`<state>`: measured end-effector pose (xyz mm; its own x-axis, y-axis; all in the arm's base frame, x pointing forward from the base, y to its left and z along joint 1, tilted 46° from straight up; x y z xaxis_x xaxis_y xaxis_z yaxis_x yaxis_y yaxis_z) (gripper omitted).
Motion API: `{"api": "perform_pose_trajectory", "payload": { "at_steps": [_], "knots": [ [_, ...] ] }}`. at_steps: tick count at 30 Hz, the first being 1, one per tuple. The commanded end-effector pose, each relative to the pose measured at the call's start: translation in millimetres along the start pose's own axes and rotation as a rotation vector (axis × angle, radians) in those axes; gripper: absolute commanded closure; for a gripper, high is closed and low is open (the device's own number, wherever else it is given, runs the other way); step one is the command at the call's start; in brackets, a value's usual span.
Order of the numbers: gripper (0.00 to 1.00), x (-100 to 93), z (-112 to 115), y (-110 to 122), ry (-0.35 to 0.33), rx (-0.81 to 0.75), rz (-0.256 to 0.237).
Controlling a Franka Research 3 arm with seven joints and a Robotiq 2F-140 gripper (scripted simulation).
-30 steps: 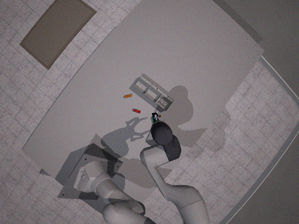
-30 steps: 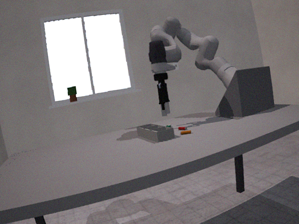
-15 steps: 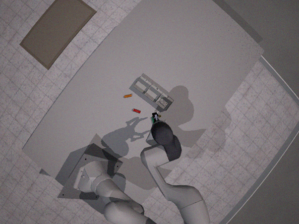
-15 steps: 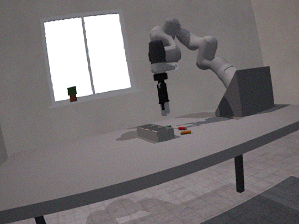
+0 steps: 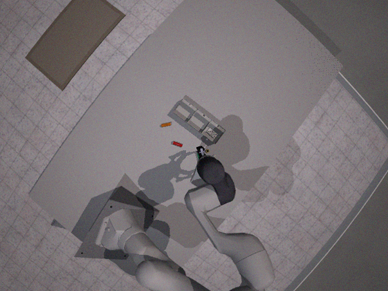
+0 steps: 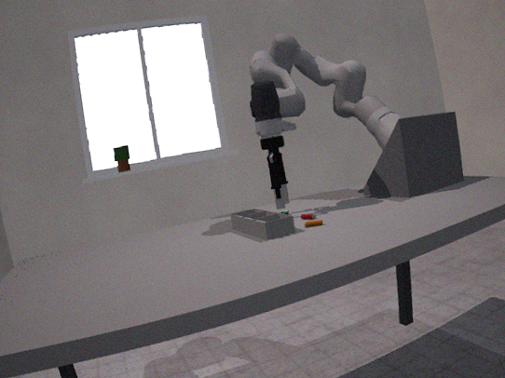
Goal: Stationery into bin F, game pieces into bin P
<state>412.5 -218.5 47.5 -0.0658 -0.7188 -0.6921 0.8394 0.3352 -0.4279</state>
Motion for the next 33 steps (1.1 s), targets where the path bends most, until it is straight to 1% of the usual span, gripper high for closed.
{"api": "perform_pose_trajectory", "payload": {
  "at_steps": [1, 3, 7, 18, 33],
  "knots": [
    [0.48, 9.1, 0.9, 5.7, -0.002, -0.001, 0.013],
    [0.48, 17.1, 0.8, 6.3, -0.002, -0.001, 0.013],
    [0.48, 18.1, 0.7, 6.9, -0.002, -0.001, 0.013],
    [0.48, 30.1, 0.6, 6.6, -0.002, -0.001, 0.013],
    [0.48, 30.1, 0.0, 4.9, -0.002, -0.001, 0.013]
  ]
}}
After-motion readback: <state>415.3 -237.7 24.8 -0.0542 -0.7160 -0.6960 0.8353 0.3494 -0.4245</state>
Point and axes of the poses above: the point where the finger pads meet when closed, its own x axis out along the fingers, its own y axis across the jaws, z = x × y, the point moved 1 cm from there along -x, back along the fingers, and after that the axes turned 14 degrees about x, right-handed, at the moved point
